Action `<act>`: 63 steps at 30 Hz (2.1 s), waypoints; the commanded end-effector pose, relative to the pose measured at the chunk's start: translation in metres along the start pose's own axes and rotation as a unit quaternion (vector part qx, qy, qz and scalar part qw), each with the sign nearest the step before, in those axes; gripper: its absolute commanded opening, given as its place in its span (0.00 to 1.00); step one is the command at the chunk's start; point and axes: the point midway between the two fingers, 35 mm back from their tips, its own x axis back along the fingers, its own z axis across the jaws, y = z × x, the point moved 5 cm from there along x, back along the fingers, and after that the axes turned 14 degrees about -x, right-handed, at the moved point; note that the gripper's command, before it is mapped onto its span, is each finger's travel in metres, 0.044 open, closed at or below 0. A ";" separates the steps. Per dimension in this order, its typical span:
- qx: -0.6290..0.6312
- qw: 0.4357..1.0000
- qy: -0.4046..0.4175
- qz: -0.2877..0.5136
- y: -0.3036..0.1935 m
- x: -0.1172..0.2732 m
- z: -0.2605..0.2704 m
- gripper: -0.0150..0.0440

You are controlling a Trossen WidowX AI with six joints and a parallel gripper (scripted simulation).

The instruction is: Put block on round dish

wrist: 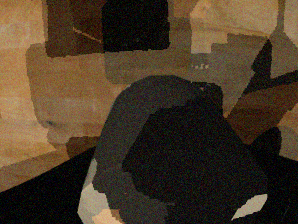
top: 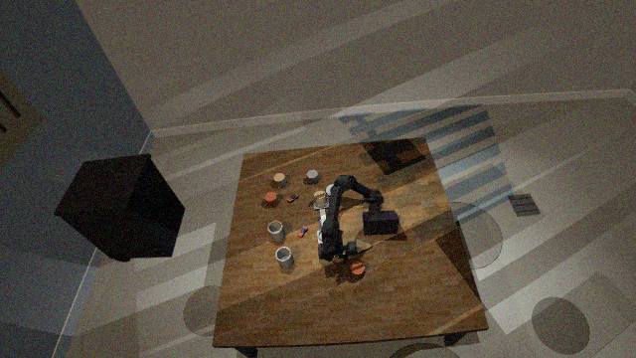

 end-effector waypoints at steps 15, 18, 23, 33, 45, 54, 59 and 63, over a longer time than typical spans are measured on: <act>0.005 1.000 0.003 -0.003 0.000 -0.025 -0.001 0.25; 0.000 1.000 0.003 0.003 -0.001 -0.019 0.001 0.30; 0.000 1.000 0.003 0.003 -0.001 -0.019 0.001 0.52; 0.000 1.000 0.003 0.003 -0.001 -0.016 0.001 0.97; 0.016 1.000 0.002 -0.002 0.003 0.035 0.002 0.91; 0.164 0.986 0.003 -0.003 0.051 0.063 0.042 0.69; 0.247 0.969 0.002 -0.005 0.082 0.076 0.061 0.69; 0.308 0.951 0.001 -0.007 0.107 0.085 0.074 0.69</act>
